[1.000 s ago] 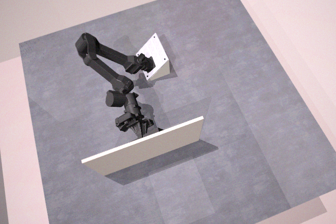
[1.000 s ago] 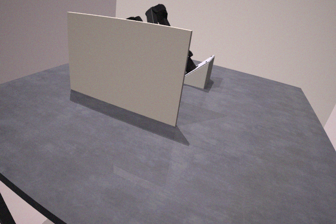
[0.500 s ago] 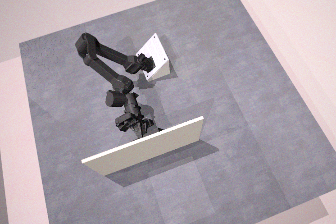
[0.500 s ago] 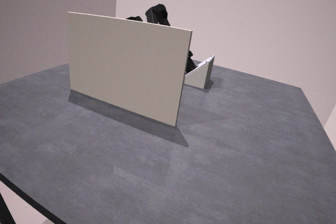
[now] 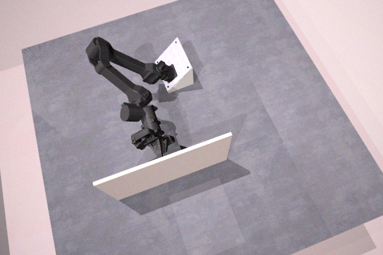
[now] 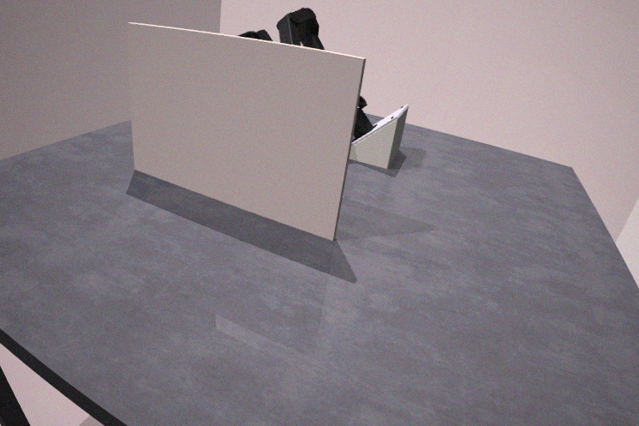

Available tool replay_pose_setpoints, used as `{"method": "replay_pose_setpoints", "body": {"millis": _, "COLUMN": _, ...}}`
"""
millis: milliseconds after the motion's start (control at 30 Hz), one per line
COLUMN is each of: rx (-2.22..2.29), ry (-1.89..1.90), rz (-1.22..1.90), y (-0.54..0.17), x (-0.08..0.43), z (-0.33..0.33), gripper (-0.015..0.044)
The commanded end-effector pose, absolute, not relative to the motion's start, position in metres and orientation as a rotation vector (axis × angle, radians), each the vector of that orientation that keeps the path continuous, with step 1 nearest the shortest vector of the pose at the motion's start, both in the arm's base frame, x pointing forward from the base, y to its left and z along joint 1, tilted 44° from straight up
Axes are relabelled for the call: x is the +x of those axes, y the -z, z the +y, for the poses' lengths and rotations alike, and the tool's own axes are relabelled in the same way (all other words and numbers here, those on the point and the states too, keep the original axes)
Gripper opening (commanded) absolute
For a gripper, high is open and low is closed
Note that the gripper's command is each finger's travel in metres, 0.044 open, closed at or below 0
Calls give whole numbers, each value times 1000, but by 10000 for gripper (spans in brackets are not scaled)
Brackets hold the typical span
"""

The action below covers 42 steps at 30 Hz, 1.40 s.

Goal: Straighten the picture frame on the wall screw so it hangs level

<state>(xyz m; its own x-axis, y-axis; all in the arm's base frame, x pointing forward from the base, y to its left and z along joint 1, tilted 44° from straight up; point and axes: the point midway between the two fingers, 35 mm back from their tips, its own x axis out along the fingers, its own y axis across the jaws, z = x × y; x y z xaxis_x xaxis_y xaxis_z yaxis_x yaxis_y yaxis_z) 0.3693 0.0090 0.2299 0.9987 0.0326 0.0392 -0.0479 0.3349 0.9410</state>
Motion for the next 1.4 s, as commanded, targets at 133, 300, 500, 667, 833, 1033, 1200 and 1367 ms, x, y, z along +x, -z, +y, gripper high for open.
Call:
{"method": "replay_pose_setpoints", "body": {"millis": 133, "rx": 1230, "ry": -55, "rz": -17, "y": -232, "x": 369, "z": 10, "gripper": 0}}
{"method": "replay_pose_setpoints", "body": {"millis": 300, "rx": 1230, "ry": -55, "rz": -17, "y": -233, "x": 369, "z": 10, "gripper": 0}}
{"method": "replay_pose_setpoints", "body": {"millis": 500, "rx": 1230, "ry": -55, "rz": -17, "y": -234, "x": 369, "z": 11, "gripper": 0}}
{"method": "replay_pose_setpoints", "body": {"millis": 667, "rx": 1230, "ry": -55, "rz": -17, "y": -234, "x": 369, "z": 11, "gripper": 0}}
{"method": "replay_pose_setpoints", "body": {"millis": 833, "rx": 1230, "ry": -55, "rz": -17, "y": -235, "x": 369, "z": 11, "gripper": 0}}
{"method": "replay_pose_setpoints", "body": {"millis": 1033, "rx": 1230, "ry": -55, "rz": -17, "y": -236, "x": 369, "z": 11, "gripper": 0}}
{"method": "replay_pose_setpoints", "body": {"millis": 1200, "rx": 1230, "ry": -55, "rz": -17, "y": -236, "x": 369, "z": 11, "gripper": 0}}
{"method": "replay_pose_setpoints", "body": {"millis": 1367, "rx": 1230, "ry": -55, "rz": -17, "y": -237, "x": 369, "z": 12, "gripper": 0}}
